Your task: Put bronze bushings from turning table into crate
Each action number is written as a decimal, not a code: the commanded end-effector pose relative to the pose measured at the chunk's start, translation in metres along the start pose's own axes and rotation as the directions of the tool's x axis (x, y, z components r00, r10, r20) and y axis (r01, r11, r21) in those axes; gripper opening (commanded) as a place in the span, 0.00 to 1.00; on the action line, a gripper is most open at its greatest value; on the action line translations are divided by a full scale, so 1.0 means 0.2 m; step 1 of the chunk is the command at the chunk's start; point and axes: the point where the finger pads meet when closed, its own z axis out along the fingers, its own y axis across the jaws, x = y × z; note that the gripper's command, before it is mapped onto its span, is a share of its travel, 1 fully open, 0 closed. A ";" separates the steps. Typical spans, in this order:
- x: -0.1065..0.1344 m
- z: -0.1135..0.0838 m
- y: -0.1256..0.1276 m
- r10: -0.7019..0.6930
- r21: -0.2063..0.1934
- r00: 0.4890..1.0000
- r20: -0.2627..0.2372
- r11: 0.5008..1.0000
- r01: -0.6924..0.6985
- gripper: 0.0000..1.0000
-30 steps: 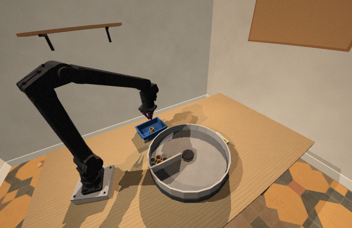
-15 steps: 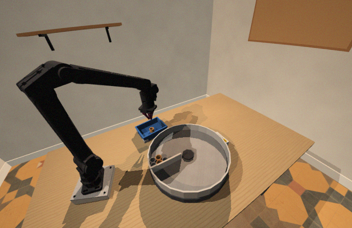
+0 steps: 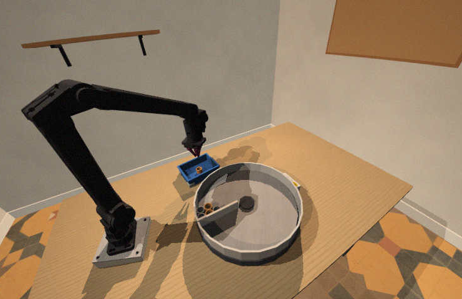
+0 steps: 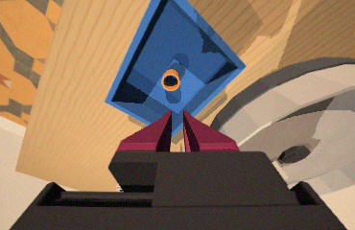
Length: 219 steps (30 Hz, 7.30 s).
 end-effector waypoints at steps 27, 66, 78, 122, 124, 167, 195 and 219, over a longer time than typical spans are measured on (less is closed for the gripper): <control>-0.12 -0.10 -0.01 0.005 0.011 0.999 0.048 1.000 -0.006 0.14; -0.13 -0.16 -0.01 0.006 0.016 0.998 0.069 1.000 -0.007 0.14; -0.13 -0.16 -0.01 0.006 0.016 0.998 0.069 1.000 -0.007 0.14; 1.08 -0.06 -0.67 0.357 0.009 0.934 0.021 0.934 -0.357 0.12; 1.12 -0.05 -0.69 0.368 0.004 0.930 0.010 0.930 -0.368 0.12; 1.16 -0.05 -0.71 0.378 0.005 0.926 0.010 0.926 -0.378 0.12; 1.19 -0.04 -0.69 0.381 0.005 0.925 0.009 0.925 -0.381 0.12; 1.18 0.04 -0.71 0.384 0.006 0.923 0.011 0.923 -0.384 0.12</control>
